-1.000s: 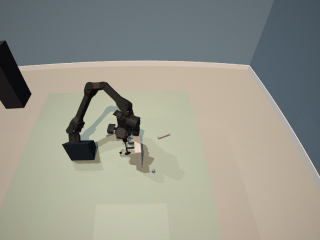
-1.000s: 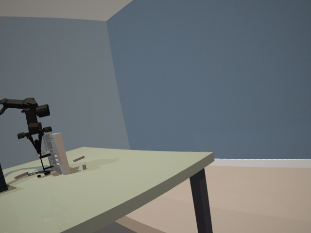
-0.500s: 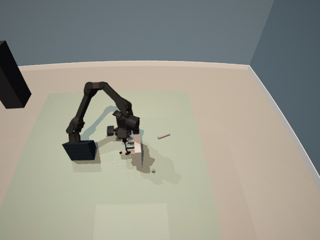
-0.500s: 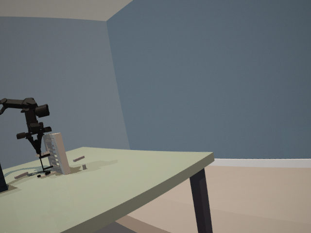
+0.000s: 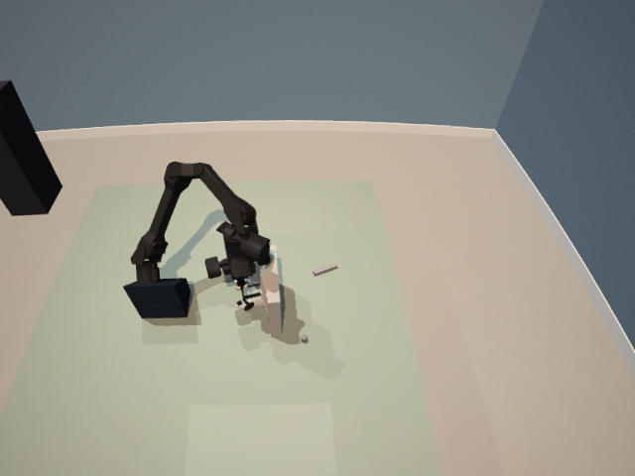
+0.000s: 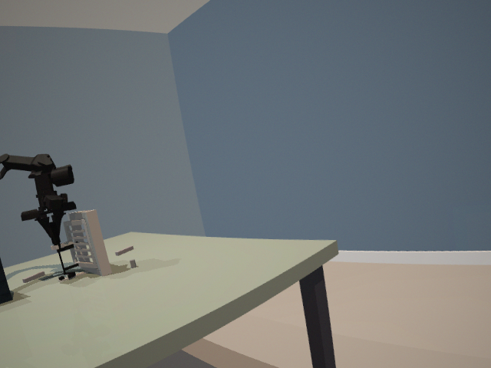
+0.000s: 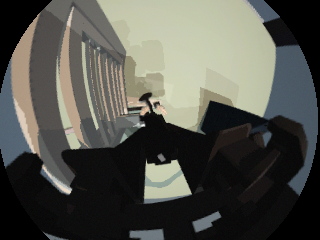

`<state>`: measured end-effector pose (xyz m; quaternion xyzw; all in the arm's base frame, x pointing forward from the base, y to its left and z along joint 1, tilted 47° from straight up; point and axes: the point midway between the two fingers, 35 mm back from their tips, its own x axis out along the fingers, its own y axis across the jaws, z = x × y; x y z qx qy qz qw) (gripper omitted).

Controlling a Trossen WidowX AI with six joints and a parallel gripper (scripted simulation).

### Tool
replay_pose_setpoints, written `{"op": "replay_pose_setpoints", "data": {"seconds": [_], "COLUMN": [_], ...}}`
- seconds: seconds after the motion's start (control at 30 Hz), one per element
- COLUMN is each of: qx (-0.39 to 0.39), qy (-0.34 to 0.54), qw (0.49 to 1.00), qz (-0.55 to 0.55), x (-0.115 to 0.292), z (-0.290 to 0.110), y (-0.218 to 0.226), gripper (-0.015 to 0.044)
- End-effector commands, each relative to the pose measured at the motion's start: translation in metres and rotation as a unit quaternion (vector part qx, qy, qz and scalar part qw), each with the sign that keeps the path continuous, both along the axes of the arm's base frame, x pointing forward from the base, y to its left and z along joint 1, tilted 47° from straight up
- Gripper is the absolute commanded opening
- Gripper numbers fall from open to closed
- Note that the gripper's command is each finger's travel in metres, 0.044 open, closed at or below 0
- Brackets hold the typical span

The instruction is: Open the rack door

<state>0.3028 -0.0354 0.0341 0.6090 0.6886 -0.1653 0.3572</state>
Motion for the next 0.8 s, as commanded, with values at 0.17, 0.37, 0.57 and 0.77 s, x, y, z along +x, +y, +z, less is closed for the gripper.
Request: {"op": "replay_pose_setpoints", "data": {"seconds": [0.17, 0.37, 0.57, 0.77], "qx": [-0.001, -0.001, -0.001, -0.001], "qy": [-0.065, -0.1, -0.133, -0.165], "qw": [0.996, 0.991, 0.984, 0.975], "qz": [0.056, 0.09, 0.122, 0.153], "x": [-0.007, -0.015, -0.023, -0.029], "z": [-0.006, -0.011, -0.018, -0.024], "y": [-0.005, -0.01, -0.016, -0.022], "gripper": [0.0018, 0.0018, 0.0018, 0.0018]}}
